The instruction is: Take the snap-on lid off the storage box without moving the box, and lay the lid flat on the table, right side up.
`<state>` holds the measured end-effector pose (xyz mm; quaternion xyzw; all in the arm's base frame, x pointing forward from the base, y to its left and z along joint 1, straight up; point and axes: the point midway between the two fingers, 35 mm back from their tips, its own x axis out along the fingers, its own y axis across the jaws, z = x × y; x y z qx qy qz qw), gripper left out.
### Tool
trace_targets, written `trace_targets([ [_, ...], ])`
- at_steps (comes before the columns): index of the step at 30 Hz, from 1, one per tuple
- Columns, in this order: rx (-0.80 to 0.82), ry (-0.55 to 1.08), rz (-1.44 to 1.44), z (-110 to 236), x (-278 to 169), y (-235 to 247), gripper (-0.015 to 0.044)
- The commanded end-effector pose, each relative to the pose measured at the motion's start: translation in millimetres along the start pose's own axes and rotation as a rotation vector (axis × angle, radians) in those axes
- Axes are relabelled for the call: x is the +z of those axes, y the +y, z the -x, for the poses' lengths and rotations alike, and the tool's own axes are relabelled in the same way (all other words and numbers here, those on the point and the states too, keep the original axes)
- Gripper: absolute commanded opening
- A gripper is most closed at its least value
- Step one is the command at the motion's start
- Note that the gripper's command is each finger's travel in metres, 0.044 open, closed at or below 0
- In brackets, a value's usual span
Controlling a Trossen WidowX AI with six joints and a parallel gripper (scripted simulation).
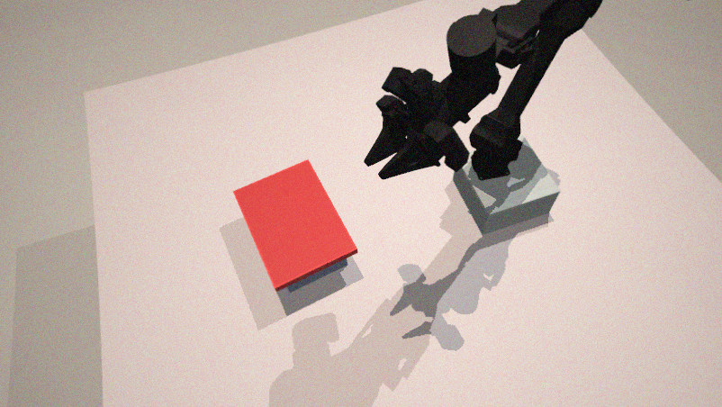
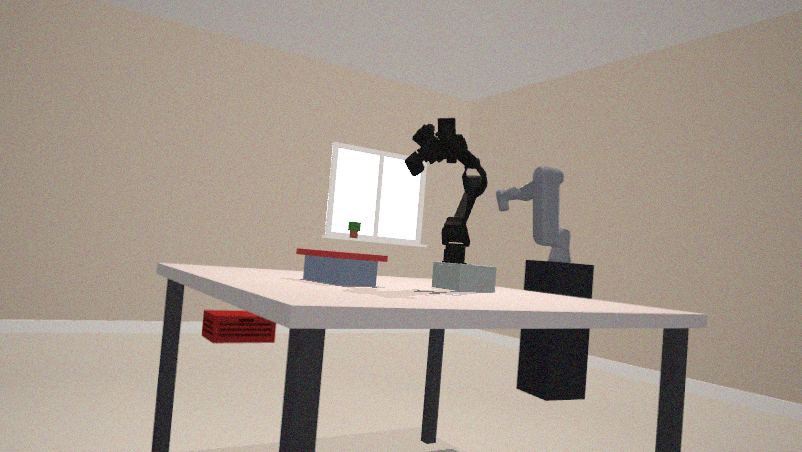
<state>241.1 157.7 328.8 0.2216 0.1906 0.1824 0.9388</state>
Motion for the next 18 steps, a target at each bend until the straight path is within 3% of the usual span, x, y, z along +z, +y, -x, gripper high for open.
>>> trace_targets([
  [1, -0.106, 0.052, -0.179, -22.4, -16.9, -49.4, 0.0235],
  [9, -0.277, 0.092, -0.540, -36.8, -44.6, -136.3, 0.0235],
  [18, -0.434, 0.072, -1.013, -23.3, -82.4, -223.6, 0.0235],
])
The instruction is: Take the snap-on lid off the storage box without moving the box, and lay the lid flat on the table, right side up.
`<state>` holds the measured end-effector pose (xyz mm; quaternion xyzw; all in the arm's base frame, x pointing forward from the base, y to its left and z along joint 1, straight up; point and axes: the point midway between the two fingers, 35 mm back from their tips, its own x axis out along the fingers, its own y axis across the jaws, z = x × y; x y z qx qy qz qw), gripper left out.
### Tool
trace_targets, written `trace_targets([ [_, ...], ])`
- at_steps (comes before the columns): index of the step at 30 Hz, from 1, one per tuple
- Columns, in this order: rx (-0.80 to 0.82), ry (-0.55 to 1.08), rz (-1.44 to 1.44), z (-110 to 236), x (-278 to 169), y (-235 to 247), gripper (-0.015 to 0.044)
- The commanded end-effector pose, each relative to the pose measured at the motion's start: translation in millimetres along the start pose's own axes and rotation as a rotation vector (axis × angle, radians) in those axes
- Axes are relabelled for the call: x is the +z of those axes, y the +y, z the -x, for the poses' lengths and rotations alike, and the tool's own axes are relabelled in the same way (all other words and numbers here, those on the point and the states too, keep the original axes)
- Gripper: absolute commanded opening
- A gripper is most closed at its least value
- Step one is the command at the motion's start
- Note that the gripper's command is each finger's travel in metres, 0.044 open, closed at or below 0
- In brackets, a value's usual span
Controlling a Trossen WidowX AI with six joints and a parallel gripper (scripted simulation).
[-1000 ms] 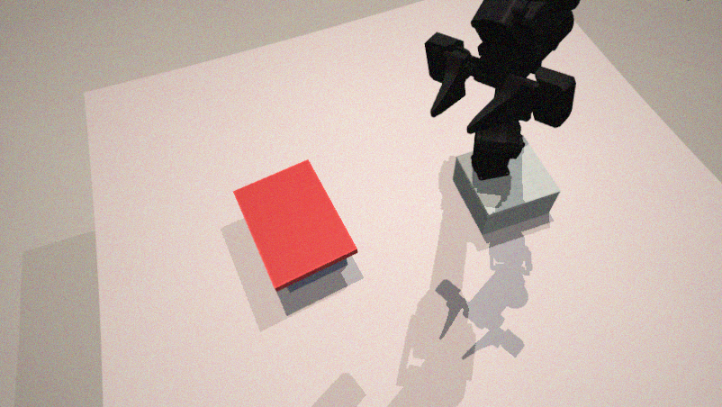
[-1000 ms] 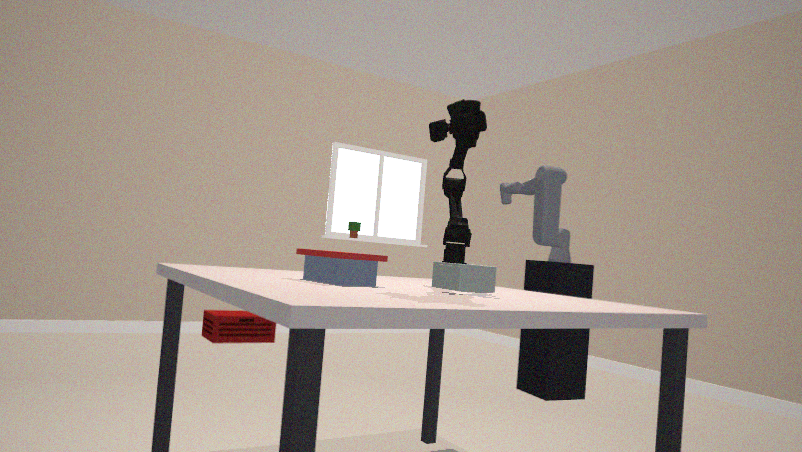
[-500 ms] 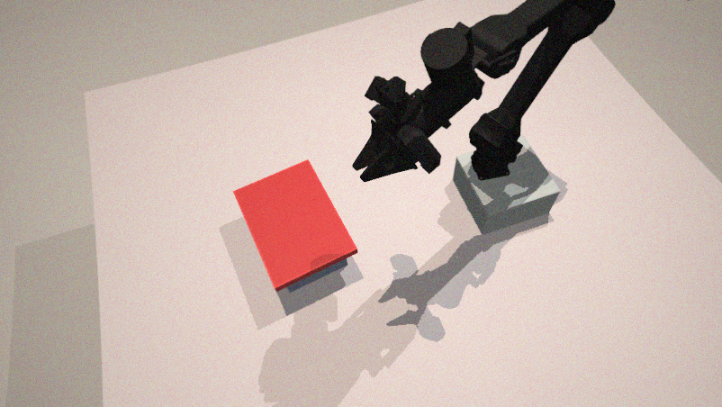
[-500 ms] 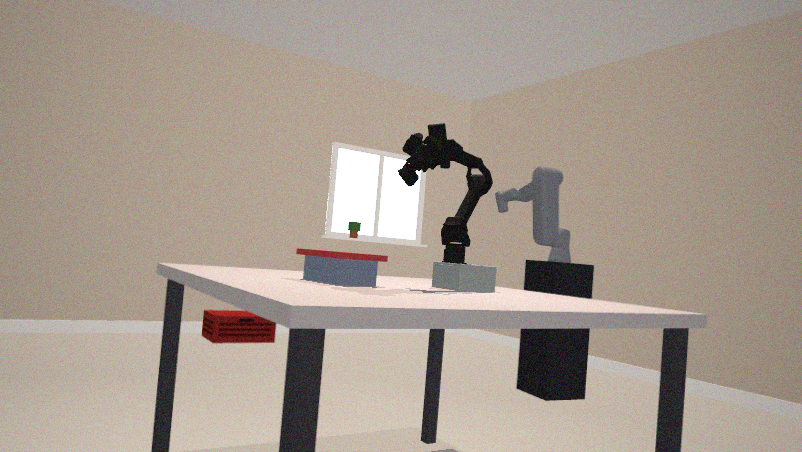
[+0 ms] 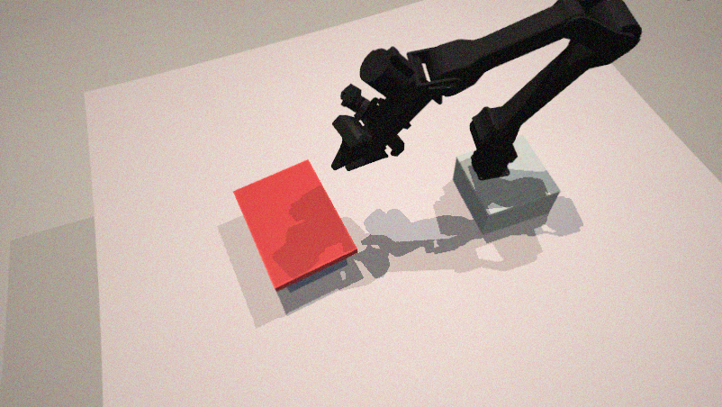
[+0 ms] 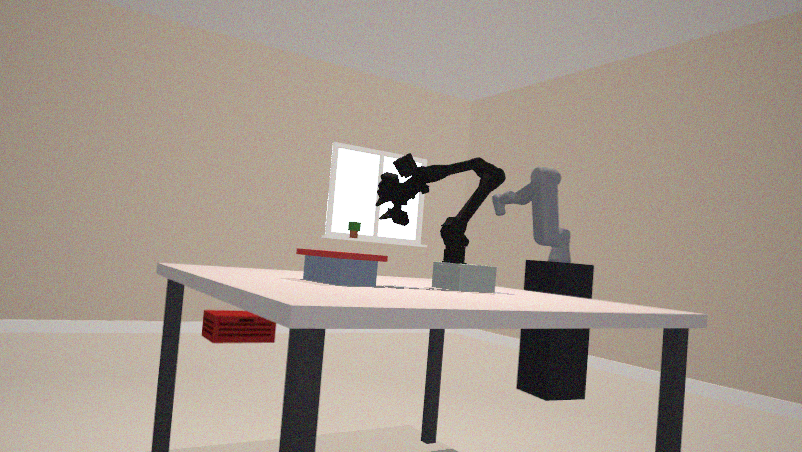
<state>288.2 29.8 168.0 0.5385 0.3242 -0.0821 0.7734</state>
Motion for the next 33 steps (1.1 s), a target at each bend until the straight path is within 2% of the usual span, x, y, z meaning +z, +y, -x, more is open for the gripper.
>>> trace_targets([
  [1, -0.047, 0.003, -0.218, -5.2, 14.0, -36.9, 0.0235],
  [12, -0.055, 0.003, -0.260, -5.6, 16.3, -43.6, 0.0235],
  [19, -0.055, 0.003, -0.260, -45.0, 3.3, -93.8, 0.0235],
  [33, -0.055, 0.003, -0.260, -58.4, 4.3, -94.6, 0.0235],
])
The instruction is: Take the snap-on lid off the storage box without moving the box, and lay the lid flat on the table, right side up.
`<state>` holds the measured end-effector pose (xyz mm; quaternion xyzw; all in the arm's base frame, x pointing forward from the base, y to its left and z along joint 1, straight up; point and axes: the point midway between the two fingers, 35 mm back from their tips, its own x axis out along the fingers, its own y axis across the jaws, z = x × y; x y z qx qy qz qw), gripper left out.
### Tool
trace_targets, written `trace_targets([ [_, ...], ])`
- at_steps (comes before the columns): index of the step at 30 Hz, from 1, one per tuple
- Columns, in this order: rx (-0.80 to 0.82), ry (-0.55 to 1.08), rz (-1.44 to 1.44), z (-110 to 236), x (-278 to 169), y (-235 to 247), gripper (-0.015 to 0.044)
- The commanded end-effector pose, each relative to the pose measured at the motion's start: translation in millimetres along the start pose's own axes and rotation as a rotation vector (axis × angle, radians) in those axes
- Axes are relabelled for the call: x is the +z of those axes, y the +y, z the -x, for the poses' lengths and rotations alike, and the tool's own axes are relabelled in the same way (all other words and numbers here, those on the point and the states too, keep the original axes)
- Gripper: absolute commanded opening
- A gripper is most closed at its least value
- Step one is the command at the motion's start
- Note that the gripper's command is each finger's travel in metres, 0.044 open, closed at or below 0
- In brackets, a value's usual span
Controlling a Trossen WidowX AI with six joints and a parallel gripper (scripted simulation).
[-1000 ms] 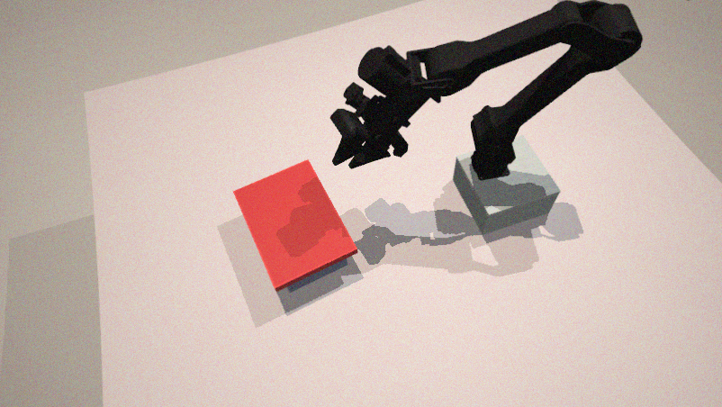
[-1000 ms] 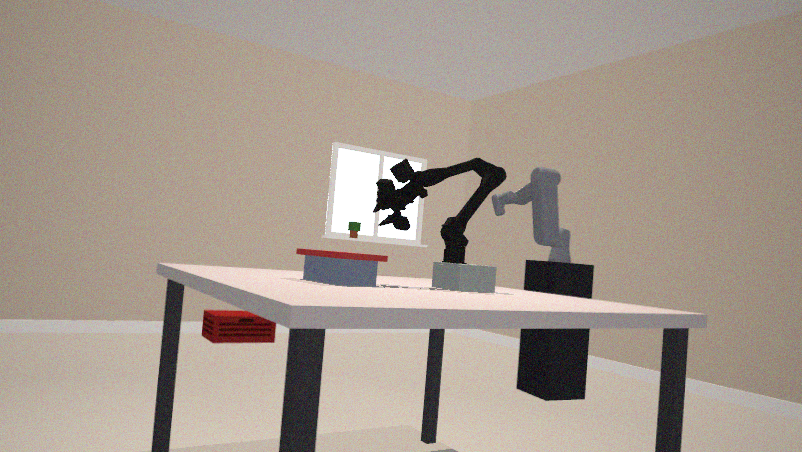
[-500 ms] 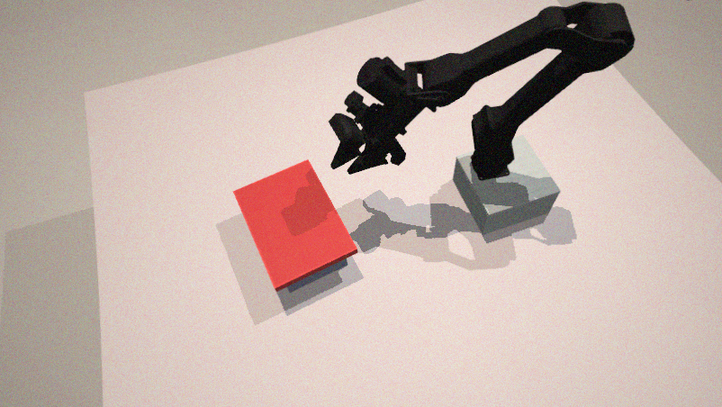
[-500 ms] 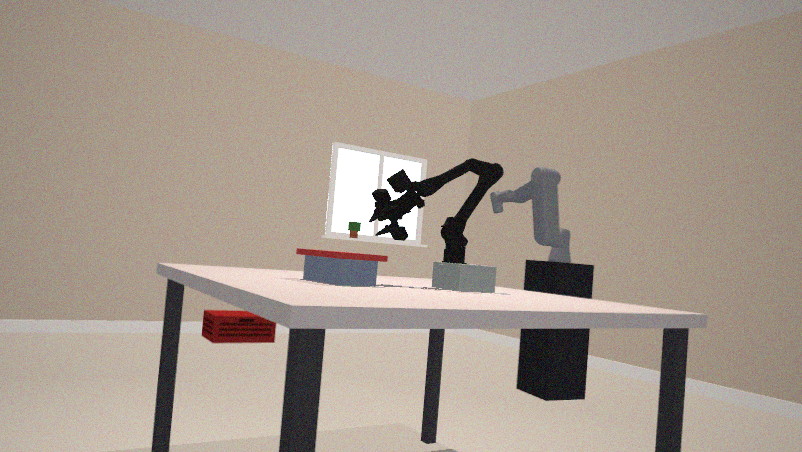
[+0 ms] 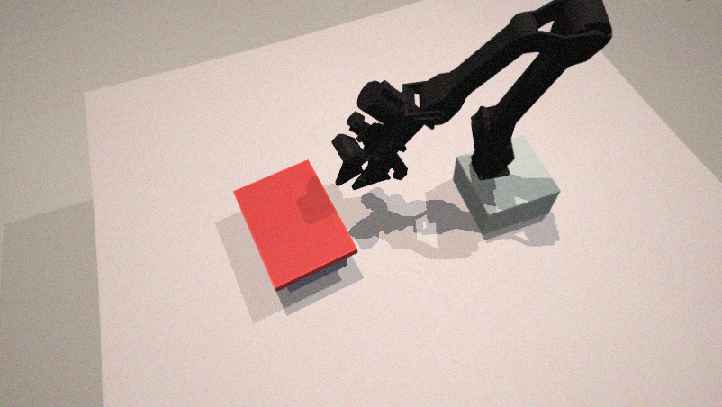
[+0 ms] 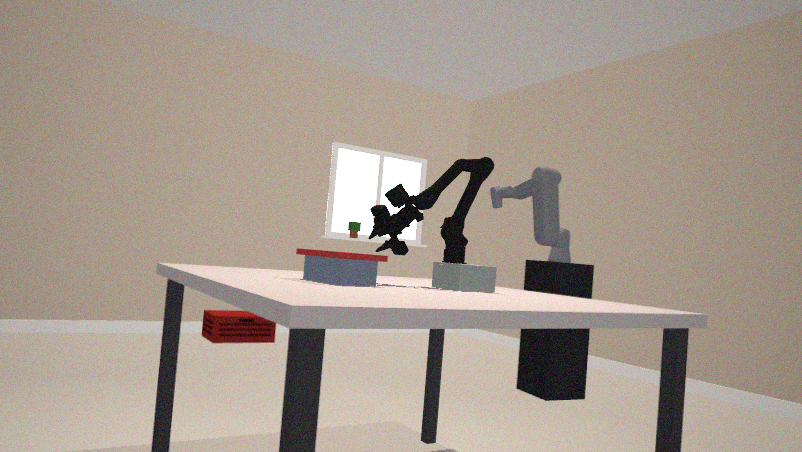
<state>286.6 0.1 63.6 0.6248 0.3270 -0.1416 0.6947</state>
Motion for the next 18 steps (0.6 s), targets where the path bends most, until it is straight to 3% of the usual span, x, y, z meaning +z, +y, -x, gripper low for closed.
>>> trace_targets([
  [1, -0.002, -0.003, -0.003, -6.1, 0.7, 0.2, 0.0235],
  [18, -0.002, -0.002, -0.001, -32.7, 1.2, 1.2, 0.0235],
])
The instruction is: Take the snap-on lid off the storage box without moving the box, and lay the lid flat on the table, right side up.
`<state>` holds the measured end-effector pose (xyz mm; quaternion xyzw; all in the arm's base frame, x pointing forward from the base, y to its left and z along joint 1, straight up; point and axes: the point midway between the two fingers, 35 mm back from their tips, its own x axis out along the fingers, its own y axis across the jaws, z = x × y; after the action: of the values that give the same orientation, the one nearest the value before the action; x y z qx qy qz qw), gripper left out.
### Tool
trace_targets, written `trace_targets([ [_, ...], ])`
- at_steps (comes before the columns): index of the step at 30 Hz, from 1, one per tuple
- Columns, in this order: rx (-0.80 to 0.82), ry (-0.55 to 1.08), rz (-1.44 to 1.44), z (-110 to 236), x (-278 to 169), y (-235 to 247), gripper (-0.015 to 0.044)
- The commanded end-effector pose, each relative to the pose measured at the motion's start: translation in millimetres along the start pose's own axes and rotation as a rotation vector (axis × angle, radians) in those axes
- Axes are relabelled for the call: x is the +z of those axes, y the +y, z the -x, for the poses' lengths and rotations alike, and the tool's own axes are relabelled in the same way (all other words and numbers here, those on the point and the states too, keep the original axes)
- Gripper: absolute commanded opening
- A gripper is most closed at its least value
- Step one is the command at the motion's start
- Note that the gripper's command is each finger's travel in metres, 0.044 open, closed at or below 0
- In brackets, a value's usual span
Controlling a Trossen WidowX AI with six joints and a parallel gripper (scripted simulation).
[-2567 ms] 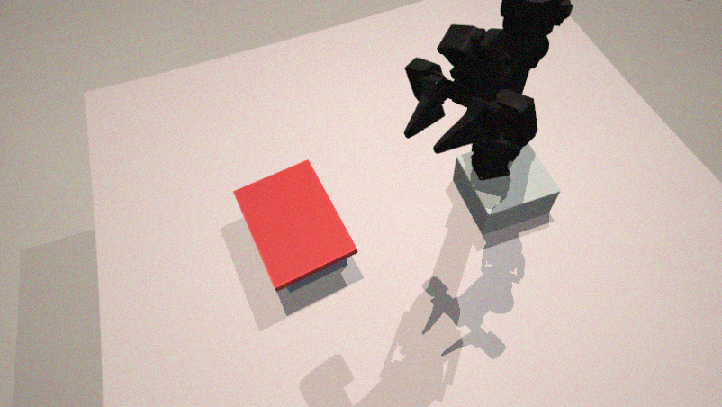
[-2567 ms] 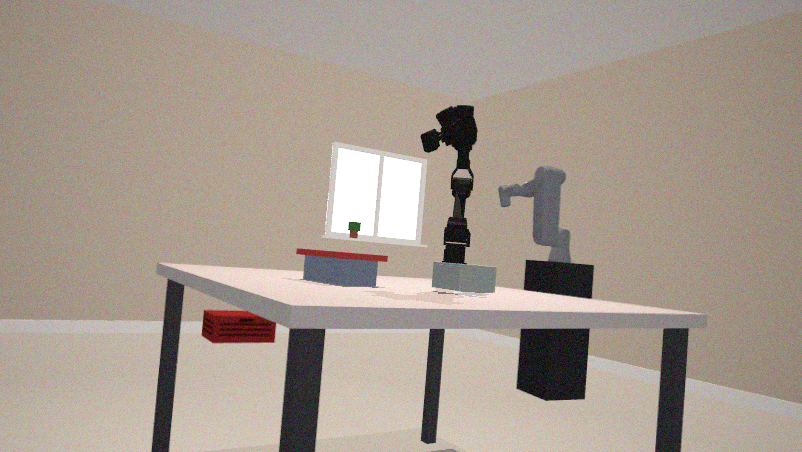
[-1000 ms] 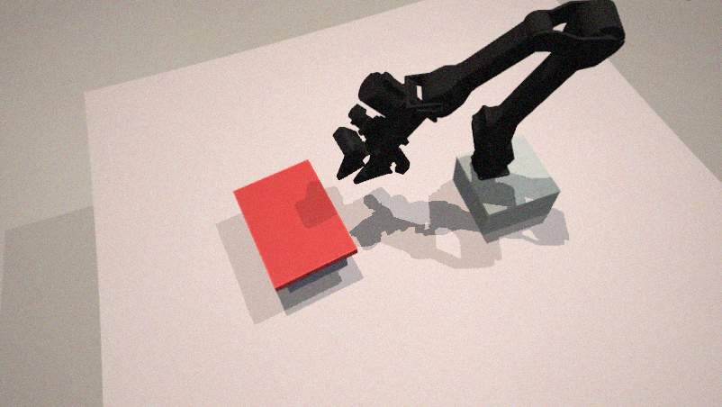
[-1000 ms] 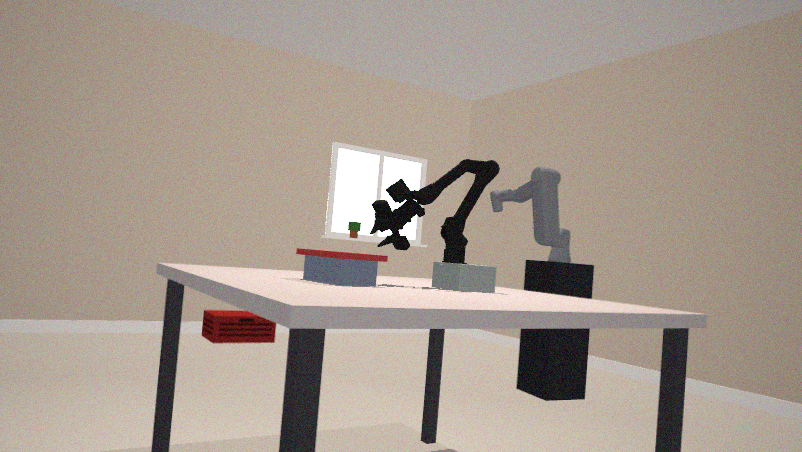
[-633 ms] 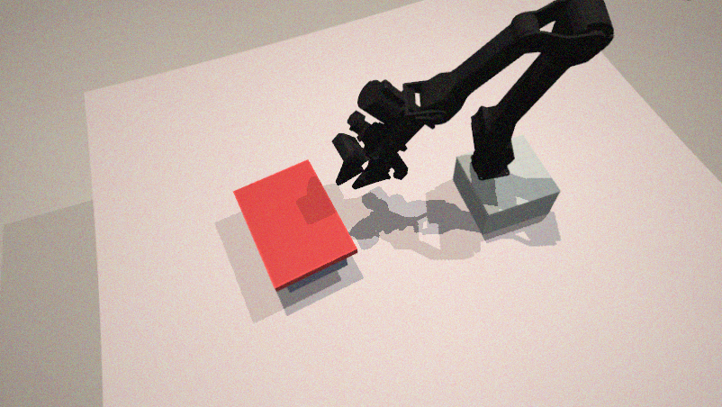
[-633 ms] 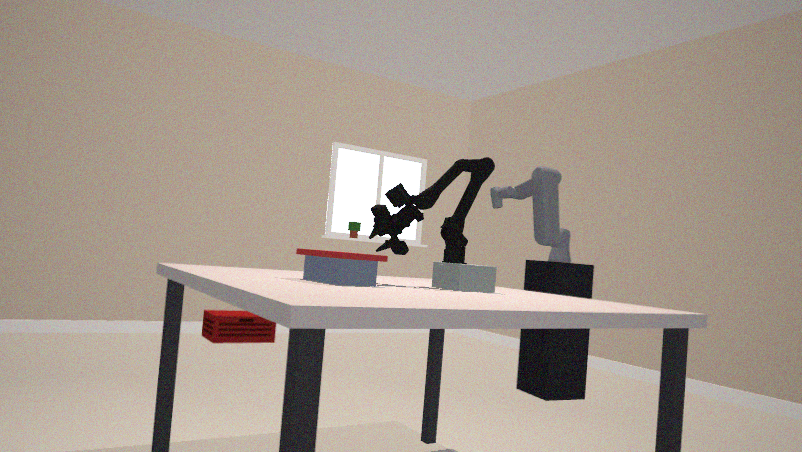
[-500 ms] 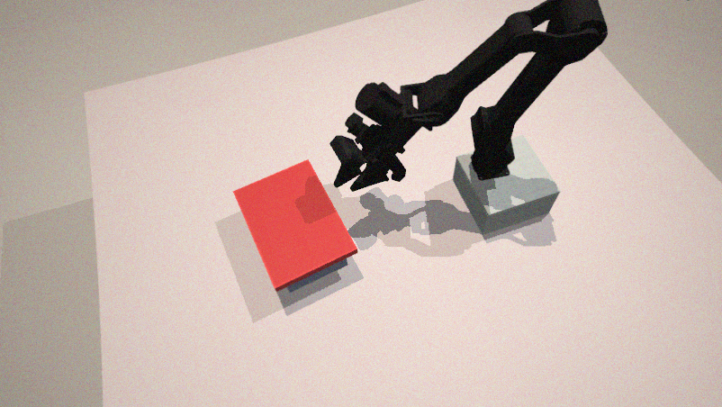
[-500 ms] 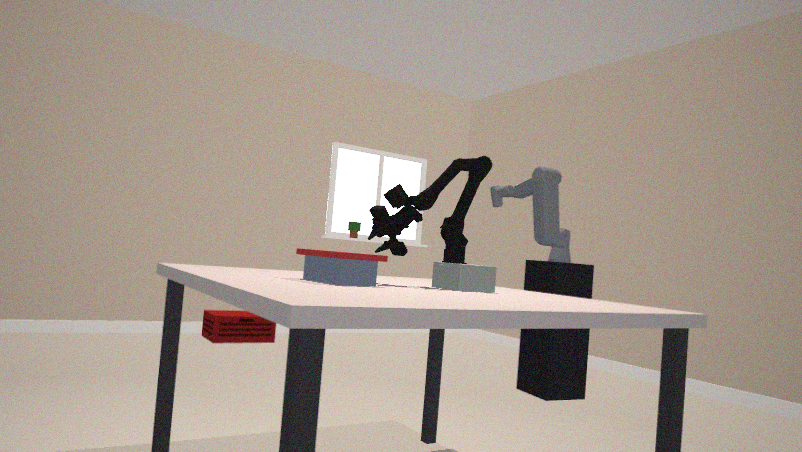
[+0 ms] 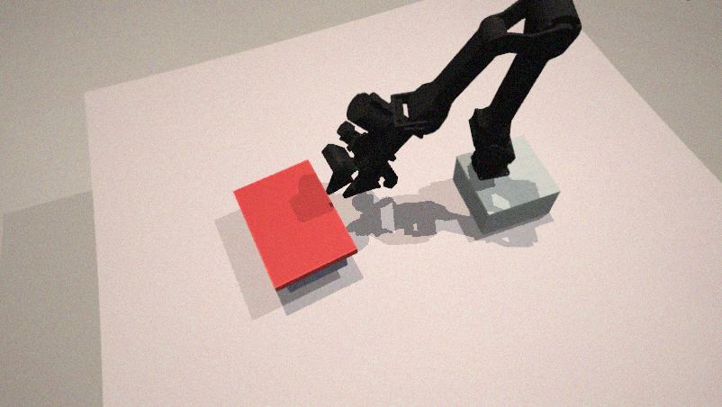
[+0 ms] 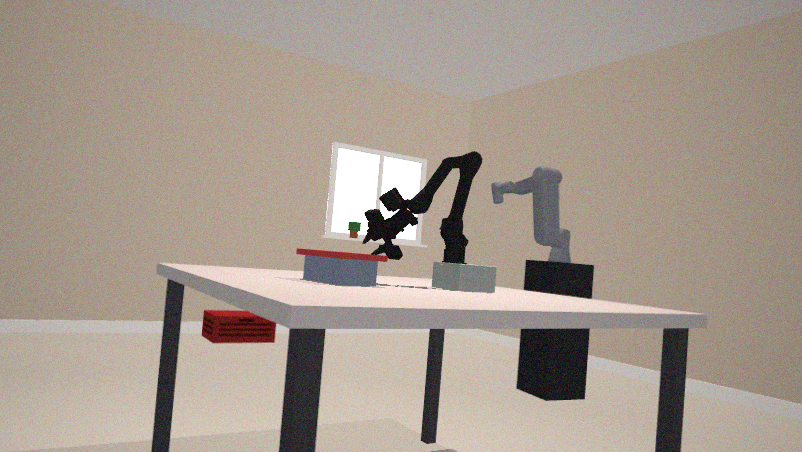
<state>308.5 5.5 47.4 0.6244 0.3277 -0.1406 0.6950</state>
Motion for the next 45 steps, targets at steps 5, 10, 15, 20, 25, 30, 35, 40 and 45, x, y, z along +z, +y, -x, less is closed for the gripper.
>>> trace_targets([
  [5, -0.002, -0.004, -0.003, -13.0, 0.2, -0.8, 0.0235],
  [10, -0.001, -0.004, -0.004, -21.0, -0.3, -1.6, 0.0235],
  [15, 0.000, -0.004, -0.004, -29.0, -1.0, -2.8, 0.0235],
  [20, 0.001, -0.004, -0.005, -34.6, -1.6, -3.8, 0.0235],
  [25, 0.001, -0.004, -0.005, -34.6, -1.6, -3.8, 0.0143],
  [30, 0.001, -0.004, -0.005, -34.6, -1.6, -3.8, 0.0110],
  [35, 0.001, -0.004, -0.005, -34.6, -1.6, -3.8, 0.0037],
  [40, 0.004, 0.001, -0.001, -34.2, -2.4, -2.7, 0.0000],
  [45, 0.004, 0.001, -0.001, -33.6, -2.4, -1.9, 0.0000],
])
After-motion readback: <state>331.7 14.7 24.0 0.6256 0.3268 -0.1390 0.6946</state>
